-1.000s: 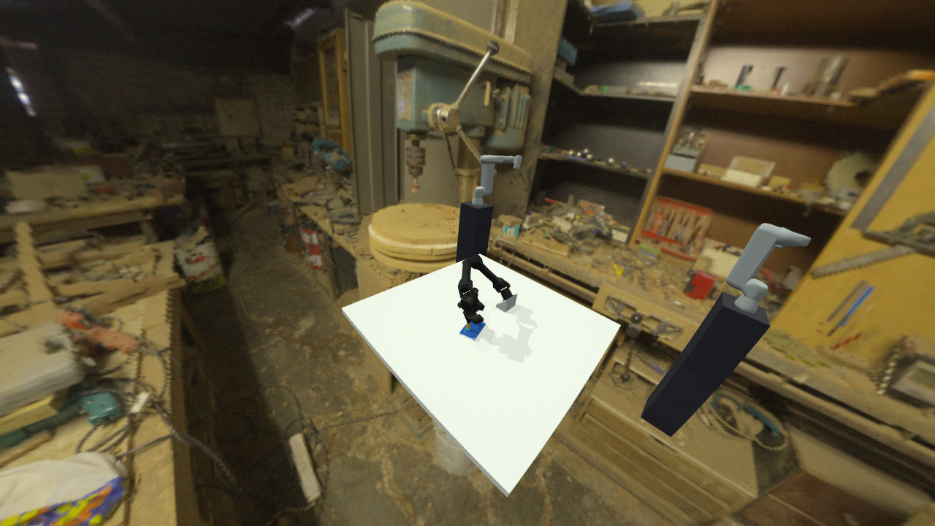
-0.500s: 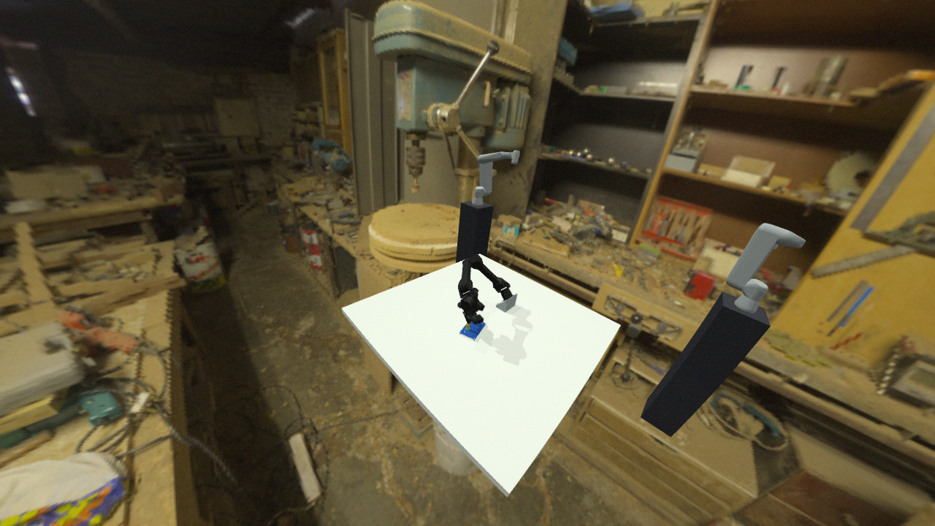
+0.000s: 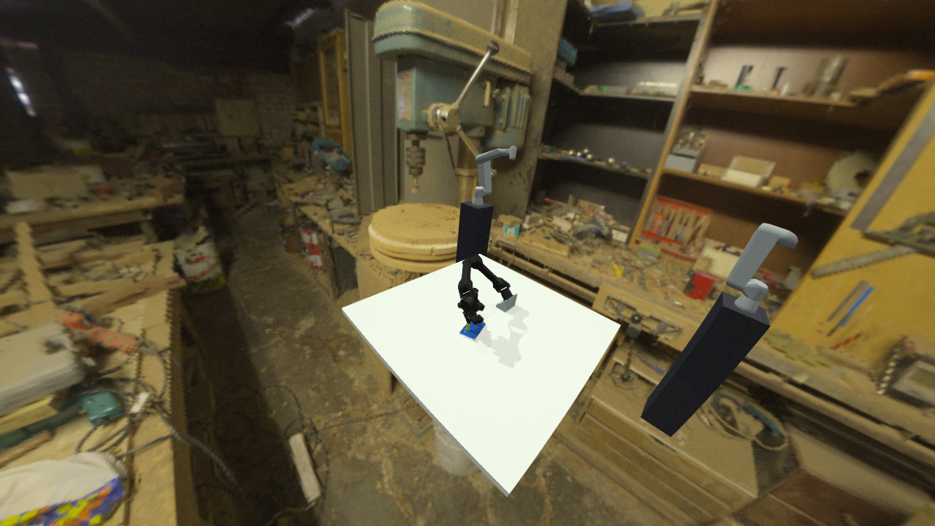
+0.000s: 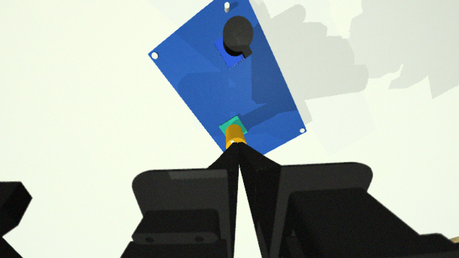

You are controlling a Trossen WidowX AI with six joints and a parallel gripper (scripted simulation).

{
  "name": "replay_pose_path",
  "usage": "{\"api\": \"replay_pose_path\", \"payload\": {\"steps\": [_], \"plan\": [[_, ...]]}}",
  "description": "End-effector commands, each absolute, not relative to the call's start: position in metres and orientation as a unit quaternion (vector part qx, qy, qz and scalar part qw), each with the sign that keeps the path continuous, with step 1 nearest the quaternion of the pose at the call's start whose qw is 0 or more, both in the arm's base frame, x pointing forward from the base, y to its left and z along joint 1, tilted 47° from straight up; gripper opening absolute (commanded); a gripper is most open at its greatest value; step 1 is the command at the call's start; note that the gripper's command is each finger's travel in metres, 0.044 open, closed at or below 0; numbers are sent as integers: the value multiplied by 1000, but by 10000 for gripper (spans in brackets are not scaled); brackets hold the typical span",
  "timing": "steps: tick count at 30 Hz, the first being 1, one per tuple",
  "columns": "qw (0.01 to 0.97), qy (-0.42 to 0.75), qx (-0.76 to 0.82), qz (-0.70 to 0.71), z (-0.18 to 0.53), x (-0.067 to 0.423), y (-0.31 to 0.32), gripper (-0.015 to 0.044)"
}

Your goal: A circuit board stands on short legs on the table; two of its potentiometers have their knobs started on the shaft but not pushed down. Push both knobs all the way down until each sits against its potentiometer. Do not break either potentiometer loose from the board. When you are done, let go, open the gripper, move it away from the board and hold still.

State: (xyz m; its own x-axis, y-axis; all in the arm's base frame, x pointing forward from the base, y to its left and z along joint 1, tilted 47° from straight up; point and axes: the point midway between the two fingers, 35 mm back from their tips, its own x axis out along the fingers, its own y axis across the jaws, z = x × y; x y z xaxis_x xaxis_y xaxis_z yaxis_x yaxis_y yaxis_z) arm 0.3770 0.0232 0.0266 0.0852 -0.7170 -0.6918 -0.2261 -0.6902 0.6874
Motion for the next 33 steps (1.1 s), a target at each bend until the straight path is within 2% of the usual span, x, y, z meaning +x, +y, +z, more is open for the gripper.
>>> {"api": "replay_pose_path", "payload": {"steps": [1, 33], "plan": [[198, -353, 697, -592, 14, 382, 2, 0], [197, -352, 697, -592, 37, 380, 28, 0]]}}
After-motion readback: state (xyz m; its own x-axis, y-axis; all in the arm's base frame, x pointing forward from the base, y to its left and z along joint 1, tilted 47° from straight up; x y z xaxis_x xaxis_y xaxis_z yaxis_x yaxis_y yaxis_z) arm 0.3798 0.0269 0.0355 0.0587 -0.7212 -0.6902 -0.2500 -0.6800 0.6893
